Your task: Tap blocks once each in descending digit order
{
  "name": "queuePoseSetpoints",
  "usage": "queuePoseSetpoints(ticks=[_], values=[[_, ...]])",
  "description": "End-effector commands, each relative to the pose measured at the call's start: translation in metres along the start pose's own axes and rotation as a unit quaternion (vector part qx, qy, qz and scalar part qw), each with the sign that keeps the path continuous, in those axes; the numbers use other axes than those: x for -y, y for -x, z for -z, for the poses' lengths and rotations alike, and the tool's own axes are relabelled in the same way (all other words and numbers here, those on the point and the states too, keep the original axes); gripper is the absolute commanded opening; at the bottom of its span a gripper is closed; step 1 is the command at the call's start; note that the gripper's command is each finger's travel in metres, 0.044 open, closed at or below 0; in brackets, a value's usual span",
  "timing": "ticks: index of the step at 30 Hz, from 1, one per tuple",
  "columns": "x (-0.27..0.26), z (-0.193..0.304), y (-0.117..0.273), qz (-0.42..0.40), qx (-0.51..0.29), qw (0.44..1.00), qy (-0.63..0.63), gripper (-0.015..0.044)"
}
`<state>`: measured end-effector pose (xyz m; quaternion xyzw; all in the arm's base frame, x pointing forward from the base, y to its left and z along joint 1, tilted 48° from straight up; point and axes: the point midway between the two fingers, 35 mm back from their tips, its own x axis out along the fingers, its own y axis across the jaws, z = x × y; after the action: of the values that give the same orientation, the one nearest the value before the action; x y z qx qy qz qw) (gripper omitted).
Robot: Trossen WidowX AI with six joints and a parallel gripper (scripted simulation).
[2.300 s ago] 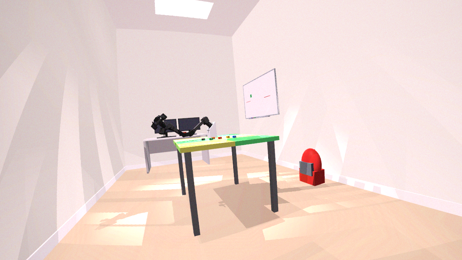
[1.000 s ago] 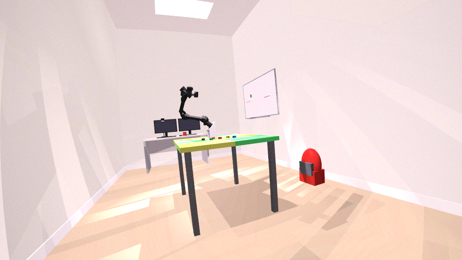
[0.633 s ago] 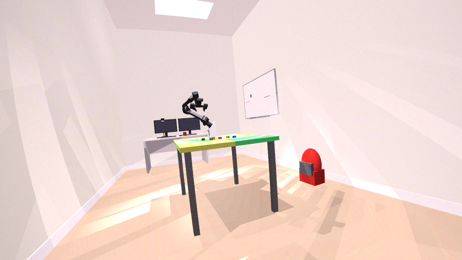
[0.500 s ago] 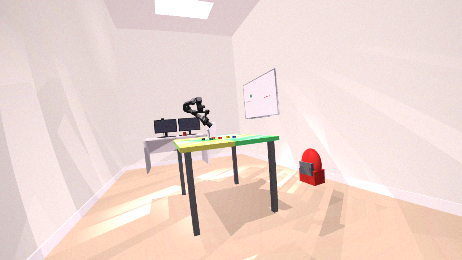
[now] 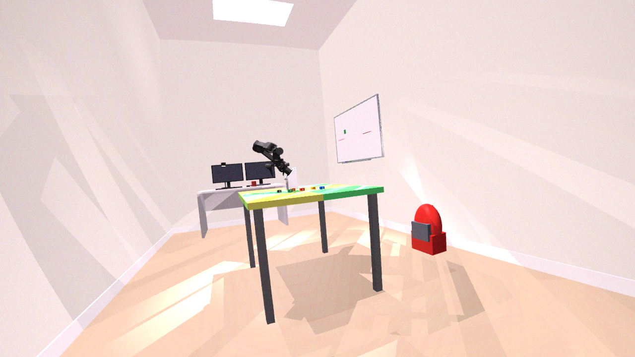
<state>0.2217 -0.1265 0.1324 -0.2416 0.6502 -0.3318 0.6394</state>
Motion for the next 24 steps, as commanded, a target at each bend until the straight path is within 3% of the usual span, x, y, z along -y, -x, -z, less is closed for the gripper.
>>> queuePoseSetpoints(ticks=[1,15,24], values=[[-0.002,0.003,-0.003,-0.002,-0.008,1.000,0.002,0.0400],[-0.005,0.002,-0.003,-0.002,-0.008,1.000,0.002,0.0400],[-0.112,0.006,-0.002,-0.004,-0.008,1.000,0.002,0.0400]])
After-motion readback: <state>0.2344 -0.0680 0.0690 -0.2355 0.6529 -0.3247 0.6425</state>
